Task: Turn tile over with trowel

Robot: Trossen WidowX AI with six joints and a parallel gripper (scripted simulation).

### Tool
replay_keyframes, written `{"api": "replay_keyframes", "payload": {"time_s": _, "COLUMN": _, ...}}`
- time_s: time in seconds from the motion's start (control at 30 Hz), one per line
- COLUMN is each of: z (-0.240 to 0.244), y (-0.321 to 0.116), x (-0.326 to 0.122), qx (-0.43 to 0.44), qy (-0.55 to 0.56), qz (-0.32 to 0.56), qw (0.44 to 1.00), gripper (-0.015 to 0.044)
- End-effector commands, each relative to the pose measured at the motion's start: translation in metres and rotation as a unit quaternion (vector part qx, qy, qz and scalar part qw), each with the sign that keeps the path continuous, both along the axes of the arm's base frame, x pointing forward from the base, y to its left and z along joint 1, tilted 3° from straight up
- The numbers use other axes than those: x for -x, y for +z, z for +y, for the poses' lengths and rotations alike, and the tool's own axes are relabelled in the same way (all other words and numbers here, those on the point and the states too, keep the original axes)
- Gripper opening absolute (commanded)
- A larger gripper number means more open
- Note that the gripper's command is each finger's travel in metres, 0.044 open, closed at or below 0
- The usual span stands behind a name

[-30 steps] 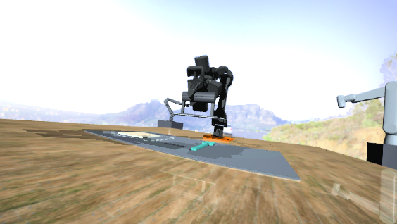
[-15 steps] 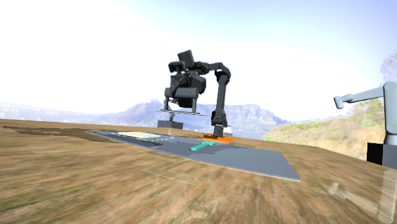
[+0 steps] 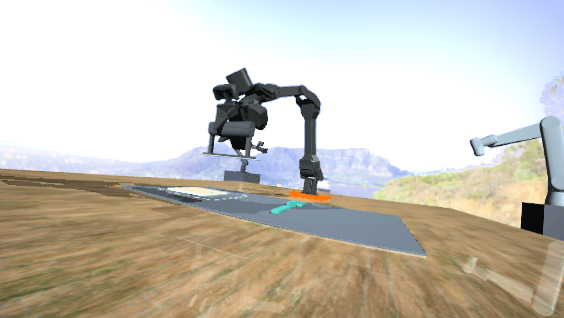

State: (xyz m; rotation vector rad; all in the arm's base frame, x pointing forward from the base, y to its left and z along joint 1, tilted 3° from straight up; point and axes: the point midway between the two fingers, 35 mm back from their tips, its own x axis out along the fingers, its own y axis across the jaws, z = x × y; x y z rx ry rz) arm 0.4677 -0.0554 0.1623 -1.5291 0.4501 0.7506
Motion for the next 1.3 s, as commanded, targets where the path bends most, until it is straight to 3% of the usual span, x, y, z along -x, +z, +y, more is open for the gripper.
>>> {"api": "replay_keyframes", "payload": {"time_s": 0.0, "z": -0.018, "y": 0.003, "x": -0.009, "qx": 0.001, "qy": 0.004, "qz": -0.005, "qw": 1.0, "gripper": 0.0}}
{"api": "replay_keyframes", "payload": {"time_s": 1.27, "z": -0.186, "y": -0.031, "x": -0.037, "qx": 0.006, "qy": 0.015, "qz": -0.009, "qw": 1.0, "gripper": 0.0}}
